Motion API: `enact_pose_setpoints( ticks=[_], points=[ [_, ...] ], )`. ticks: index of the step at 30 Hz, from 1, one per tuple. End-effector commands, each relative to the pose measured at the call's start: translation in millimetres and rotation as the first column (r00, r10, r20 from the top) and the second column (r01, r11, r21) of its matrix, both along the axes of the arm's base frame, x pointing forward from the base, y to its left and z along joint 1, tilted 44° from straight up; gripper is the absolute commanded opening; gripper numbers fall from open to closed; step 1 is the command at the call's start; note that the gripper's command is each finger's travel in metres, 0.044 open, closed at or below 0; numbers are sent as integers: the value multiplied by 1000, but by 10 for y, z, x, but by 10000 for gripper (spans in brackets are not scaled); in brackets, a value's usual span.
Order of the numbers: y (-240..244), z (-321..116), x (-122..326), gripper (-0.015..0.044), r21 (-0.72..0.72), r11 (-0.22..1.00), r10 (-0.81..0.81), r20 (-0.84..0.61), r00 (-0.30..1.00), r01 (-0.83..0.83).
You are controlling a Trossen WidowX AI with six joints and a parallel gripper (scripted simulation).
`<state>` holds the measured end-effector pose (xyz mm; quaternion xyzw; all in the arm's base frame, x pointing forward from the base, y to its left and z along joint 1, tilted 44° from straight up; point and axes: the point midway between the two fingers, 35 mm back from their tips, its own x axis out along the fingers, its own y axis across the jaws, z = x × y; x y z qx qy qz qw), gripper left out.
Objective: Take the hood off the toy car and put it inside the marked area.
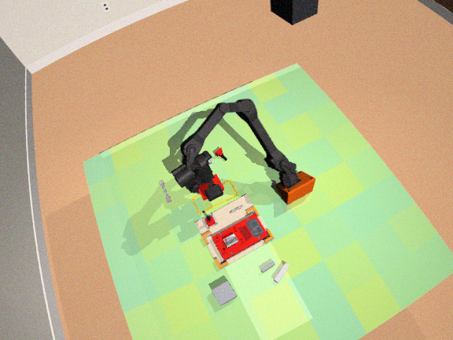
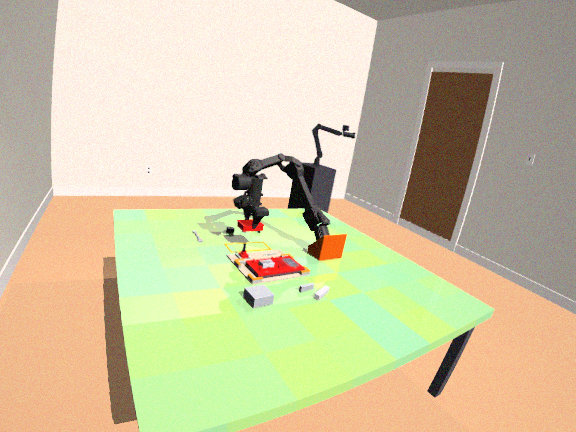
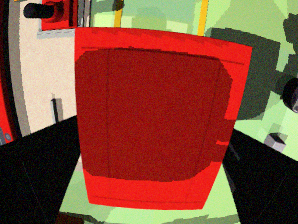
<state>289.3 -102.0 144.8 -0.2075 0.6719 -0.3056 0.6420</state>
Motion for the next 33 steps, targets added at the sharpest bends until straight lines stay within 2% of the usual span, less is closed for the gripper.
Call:
enact_pose_setpoints(
  ticks=[1,33],
  points=[
    [-29,-33,-12,0,-4,1000,2,-6,1000,-2],
    [-180,-195,-21,0,-3,1000,2,-6,1000,-2]
  ],
)
